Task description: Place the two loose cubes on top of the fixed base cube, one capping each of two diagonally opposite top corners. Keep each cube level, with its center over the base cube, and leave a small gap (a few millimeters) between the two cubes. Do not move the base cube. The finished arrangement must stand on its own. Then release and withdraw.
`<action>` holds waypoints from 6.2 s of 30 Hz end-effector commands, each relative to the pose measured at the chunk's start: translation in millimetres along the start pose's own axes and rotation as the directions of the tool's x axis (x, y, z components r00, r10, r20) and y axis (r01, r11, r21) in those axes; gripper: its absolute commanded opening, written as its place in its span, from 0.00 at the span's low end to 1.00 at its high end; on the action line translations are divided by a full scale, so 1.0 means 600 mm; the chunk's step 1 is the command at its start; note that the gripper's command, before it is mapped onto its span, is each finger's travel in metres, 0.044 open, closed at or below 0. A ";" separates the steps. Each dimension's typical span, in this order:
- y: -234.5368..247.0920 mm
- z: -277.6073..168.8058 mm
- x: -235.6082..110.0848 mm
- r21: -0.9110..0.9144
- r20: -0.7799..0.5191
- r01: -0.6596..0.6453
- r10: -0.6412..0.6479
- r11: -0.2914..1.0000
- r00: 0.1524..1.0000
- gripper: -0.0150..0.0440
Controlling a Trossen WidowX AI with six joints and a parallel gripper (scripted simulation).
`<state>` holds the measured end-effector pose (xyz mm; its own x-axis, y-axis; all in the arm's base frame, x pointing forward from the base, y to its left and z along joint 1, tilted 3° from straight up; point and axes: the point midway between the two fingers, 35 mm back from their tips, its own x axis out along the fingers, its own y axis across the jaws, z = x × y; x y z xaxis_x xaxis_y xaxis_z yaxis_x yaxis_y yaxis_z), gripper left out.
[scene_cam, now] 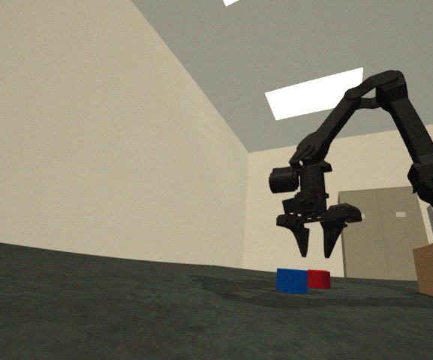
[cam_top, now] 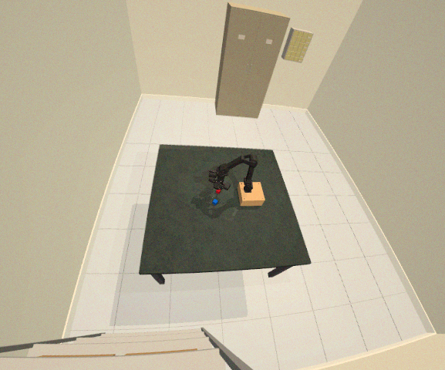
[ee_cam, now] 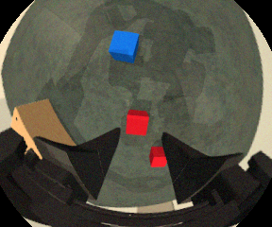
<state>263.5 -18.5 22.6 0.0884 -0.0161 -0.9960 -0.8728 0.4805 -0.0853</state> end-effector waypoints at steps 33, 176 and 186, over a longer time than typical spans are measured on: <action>0.009 -0.006 0.073 -0.006 -0.012 -0.016 0.016 1.000 1.000 0.43; 0.080 0.227 -0.040 0.572 0.000 0.016 0.020 -0.820 1.000 0.43; 0.080 0.224 -0.018 0.570 0.000 0.016 0.020 -0.821 1.000 0.43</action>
<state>287.6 125.6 43.3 0.0820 0.0025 -0.9966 0.9904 0.1114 0.0818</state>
